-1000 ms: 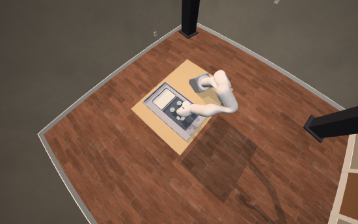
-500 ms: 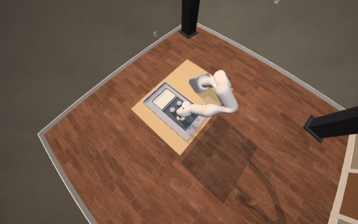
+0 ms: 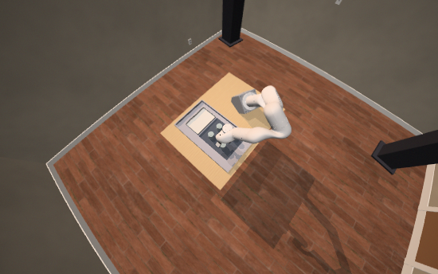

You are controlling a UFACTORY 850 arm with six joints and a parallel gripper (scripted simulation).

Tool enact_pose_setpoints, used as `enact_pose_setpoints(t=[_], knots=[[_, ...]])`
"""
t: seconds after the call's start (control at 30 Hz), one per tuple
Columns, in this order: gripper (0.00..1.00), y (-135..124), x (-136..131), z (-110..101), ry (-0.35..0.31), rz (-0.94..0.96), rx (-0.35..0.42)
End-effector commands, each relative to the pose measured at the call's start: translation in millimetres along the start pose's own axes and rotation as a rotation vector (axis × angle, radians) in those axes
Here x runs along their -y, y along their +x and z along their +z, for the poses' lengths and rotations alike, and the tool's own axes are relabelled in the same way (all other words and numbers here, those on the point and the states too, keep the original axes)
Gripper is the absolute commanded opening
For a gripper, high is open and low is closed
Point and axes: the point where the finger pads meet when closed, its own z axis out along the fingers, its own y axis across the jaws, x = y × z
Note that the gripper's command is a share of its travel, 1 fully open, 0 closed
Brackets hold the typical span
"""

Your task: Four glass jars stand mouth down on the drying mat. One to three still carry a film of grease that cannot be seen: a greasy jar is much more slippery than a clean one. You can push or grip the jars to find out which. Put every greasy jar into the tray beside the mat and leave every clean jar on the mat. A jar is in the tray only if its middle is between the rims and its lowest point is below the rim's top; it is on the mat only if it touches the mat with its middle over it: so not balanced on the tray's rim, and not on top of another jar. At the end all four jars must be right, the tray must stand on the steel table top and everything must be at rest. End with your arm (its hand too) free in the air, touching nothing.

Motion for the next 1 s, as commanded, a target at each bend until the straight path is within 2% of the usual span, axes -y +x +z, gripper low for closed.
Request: enact_pose_setpoints(t=[0.0, 0.97], knots=[[0.00, 1.2, -0.1, -0.8, 0.000, 0.000, -0.001], [0.00, 4.6, -0.1, -3.6, 0.000, 0.000, -0.001]])
